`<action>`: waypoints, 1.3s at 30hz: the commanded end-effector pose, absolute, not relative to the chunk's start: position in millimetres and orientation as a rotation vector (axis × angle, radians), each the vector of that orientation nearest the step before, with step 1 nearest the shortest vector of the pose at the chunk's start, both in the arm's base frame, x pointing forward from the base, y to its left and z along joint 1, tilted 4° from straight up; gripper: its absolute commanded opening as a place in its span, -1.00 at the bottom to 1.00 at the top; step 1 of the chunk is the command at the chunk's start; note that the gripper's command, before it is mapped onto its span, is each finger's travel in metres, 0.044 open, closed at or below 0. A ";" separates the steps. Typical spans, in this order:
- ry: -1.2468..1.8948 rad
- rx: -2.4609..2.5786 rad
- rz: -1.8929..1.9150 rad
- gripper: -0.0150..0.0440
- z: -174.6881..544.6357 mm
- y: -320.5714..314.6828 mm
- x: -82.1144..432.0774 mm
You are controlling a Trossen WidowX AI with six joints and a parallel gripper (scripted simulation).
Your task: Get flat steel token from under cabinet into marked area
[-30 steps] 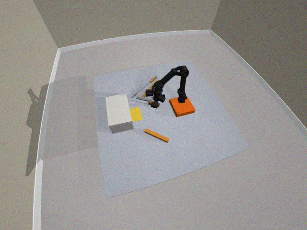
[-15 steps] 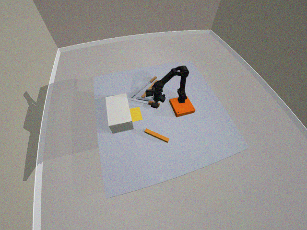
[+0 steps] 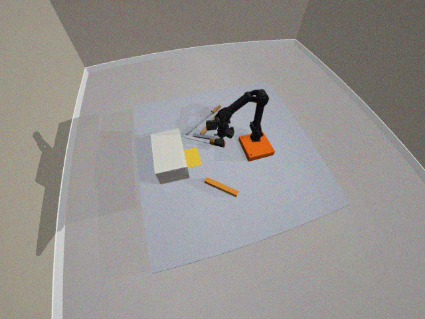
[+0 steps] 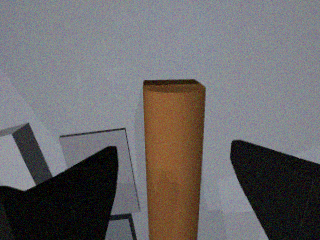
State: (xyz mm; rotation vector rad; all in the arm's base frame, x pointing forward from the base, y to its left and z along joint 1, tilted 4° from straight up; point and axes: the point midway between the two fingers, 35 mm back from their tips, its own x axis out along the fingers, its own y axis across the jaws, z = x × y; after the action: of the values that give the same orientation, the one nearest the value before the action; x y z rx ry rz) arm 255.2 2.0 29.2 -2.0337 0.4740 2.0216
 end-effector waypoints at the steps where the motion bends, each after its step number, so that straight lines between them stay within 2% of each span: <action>1: 0.475 -2.044 2.011 0.42 45.9 2.8 257.8; 10: 0.469 -2.048 2.015 0.42 73.2 4.6 257.8; 39: 0.617 -1.946 1.904 0.42 73.8 5.1 256.3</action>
State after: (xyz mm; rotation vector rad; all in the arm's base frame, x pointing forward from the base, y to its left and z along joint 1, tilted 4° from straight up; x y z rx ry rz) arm 255.9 5.4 73.0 -1.9613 0.5900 1.9250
